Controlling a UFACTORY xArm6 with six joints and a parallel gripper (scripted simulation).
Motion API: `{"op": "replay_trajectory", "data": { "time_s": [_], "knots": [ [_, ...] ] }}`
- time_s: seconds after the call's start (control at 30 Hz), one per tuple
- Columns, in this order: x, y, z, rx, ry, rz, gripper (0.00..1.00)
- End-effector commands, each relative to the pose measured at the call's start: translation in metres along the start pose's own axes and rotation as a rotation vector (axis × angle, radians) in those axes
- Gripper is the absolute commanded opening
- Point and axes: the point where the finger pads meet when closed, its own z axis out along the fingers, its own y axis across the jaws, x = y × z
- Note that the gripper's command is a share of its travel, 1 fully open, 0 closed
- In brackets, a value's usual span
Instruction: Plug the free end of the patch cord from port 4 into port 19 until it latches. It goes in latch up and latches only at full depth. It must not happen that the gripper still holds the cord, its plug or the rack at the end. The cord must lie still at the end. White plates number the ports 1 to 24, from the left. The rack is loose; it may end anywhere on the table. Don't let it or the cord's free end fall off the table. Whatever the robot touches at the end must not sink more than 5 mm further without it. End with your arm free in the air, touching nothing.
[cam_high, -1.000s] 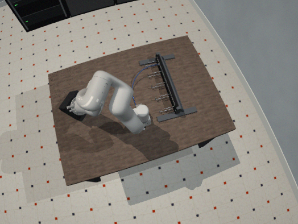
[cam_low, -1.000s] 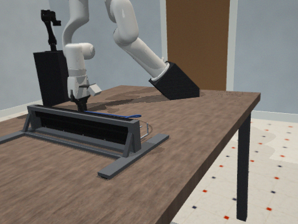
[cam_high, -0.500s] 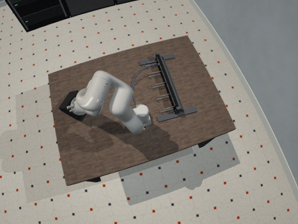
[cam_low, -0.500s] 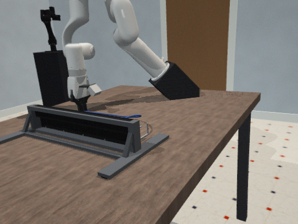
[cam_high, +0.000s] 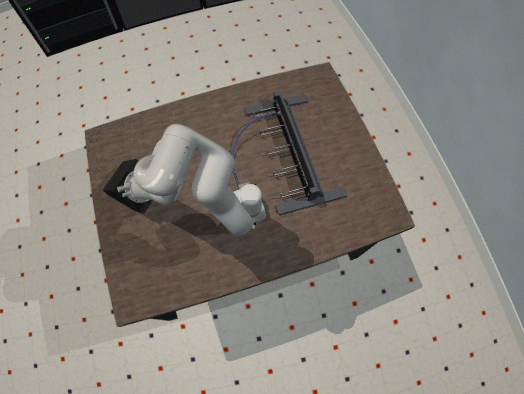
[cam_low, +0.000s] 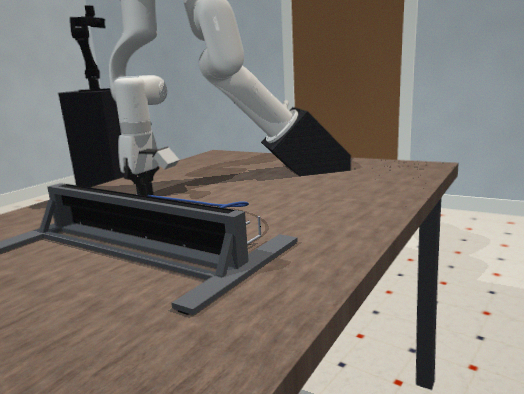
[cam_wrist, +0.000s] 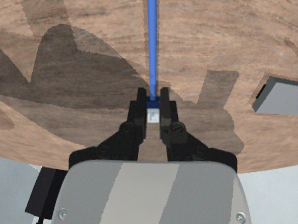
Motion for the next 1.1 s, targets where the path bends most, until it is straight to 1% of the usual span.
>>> {"op": "replay_trajectory", "data": {
  "time_s": [0.0, 0.53, 1.07],
  "knots": [
    [0.000, 0.001, 0.000, -0.002, -0.001, 0.000, 0.00],
    [0.000, 0.001, -0.005, -0.002, -0.001, 0.000, 0.00],
    [0.000, 0.001, -0.026, -0.002, -0.001, 0.000, 0.00]
  ]
}}
